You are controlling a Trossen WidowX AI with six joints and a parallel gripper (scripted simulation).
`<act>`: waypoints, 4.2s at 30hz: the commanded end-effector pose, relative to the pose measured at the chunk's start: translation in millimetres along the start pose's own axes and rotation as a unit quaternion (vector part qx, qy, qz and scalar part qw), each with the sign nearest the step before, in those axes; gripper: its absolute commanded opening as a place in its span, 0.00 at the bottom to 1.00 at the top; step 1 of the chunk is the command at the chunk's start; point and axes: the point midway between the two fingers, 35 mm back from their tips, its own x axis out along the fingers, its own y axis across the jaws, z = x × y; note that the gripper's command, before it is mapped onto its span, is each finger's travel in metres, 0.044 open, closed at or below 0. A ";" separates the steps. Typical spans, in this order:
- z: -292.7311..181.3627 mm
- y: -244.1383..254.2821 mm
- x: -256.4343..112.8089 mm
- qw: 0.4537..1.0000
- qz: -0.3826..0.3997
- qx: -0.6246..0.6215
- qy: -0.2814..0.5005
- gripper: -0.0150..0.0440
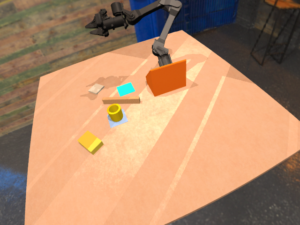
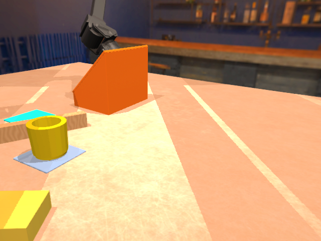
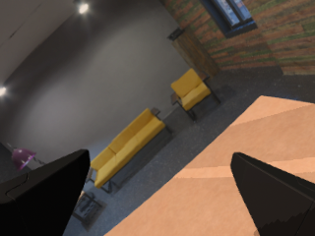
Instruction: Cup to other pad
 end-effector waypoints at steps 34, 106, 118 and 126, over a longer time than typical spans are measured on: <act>-397.6 111.9 -38.5 0.714 -0.501 0.051 0.486 0.54; -444.3 71.7 -40.0 0.712 -0.506 0.052 0.484 0.32; -430.6 85.3 -39.7 0.713 -0.504 0.051 0.484 0.25; -401.6 110.1 -44.7 0.714 -0.503 0.049 0.485 0.25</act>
